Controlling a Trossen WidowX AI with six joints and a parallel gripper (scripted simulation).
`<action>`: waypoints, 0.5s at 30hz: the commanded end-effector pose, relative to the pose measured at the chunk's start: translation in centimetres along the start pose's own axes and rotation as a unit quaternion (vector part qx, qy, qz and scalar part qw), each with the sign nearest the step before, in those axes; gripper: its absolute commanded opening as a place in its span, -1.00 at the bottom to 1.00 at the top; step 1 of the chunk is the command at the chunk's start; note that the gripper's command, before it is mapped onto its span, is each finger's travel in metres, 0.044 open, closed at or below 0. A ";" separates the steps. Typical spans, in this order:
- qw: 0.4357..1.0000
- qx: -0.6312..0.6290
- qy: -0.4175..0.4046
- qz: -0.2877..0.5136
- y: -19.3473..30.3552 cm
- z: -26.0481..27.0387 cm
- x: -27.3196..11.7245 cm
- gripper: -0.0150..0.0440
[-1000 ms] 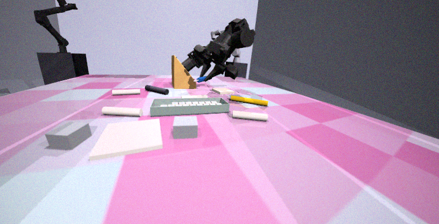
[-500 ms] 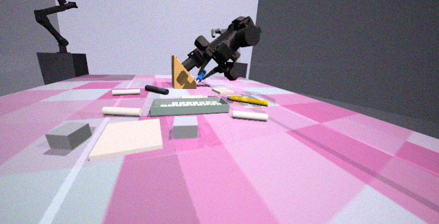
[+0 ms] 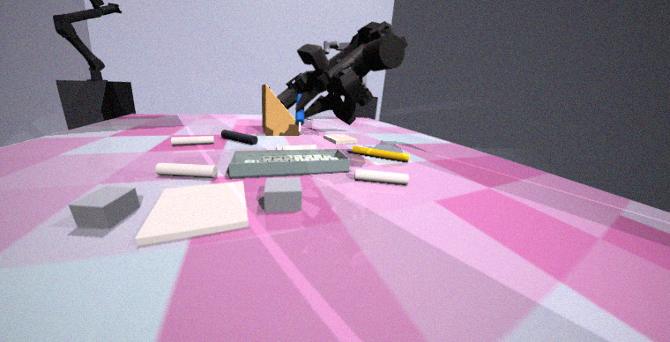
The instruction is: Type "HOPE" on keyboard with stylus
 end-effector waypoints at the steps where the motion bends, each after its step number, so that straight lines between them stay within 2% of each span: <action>1: 0.998 -0.056 0.012 0.007 -0.7 -0.5 0.3 -0.49; 15: 0.956 -0.288 0.044 0.036 -3.2 -2.2 1.2 -0.49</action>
Point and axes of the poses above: the point midway between the two fingers, 35 mm back from their tips, its own x axis out along the fingers, its own z axis across the jaws, y = z × x, the point moved 3 cm from there along -x, back along the fingers, and after that the axes turned 13 degrees about x, right-handed, at the moved point
